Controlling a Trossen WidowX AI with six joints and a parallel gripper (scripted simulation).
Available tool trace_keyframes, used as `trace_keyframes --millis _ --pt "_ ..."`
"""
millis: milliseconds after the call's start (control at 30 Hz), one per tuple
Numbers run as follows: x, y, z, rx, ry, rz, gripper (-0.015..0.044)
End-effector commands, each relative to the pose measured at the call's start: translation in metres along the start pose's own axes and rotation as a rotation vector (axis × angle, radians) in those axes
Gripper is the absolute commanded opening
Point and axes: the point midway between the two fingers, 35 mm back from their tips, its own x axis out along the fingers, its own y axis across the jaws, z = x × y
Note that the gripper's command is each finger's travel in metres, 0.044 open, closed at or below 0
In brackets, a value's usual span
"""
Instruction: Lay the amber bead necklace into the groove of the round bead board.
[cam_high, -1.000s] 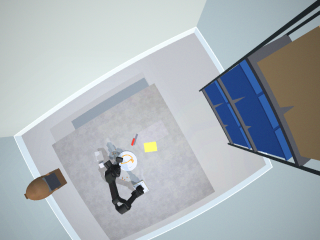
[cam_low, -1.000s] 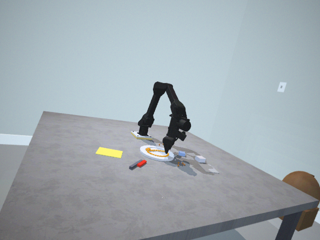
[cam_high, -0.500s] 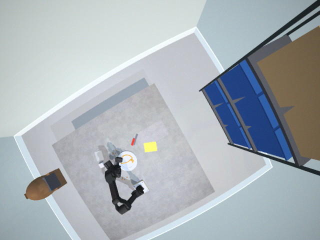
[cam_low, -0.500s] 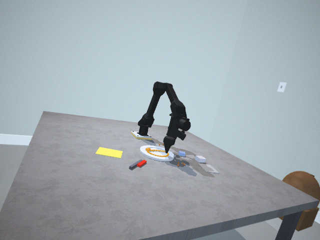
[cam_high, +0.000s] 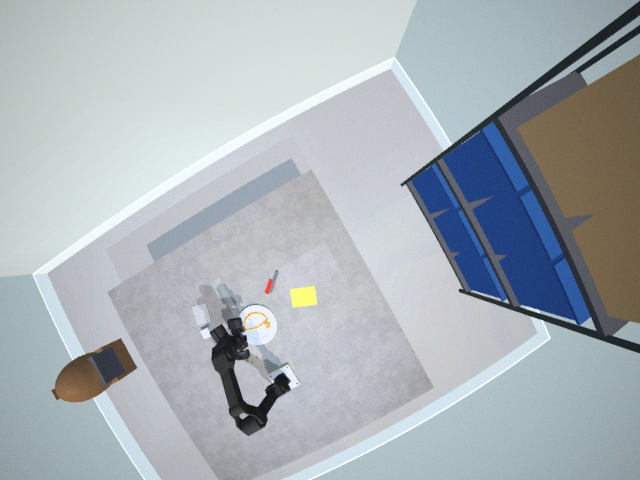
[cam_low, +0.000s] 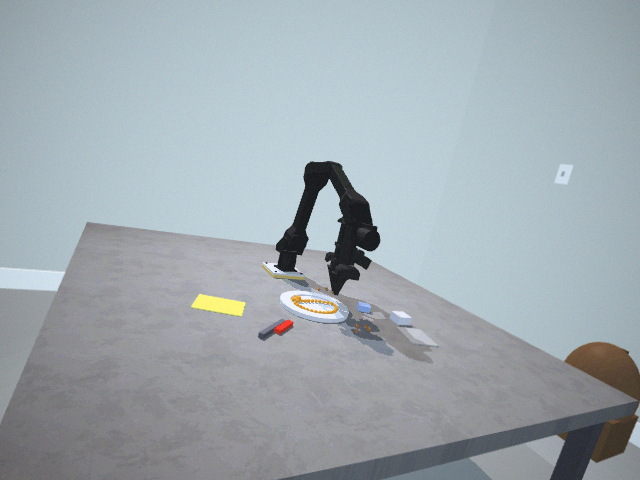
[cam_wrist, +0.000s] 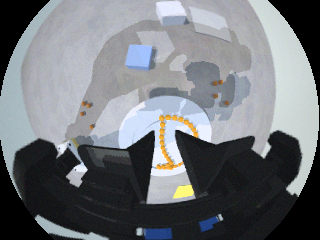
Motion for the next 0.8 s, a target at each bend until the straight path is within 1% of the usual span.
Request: trace_keyframes --millis 0,33,133,767 --pt "0.010 0.000 -0.001 -0.010 0.001 0.000 0.0120" --pt "0.001 0.000 0.000 -0.002 -0.001 -0.003 0.0120" --pt "0.003 0.000 0.000 -0.002 -0.001 -0.003 0.0120" --pt "0.033 0.000 -0.001 -0.009 0.001 0.000 0.0120"
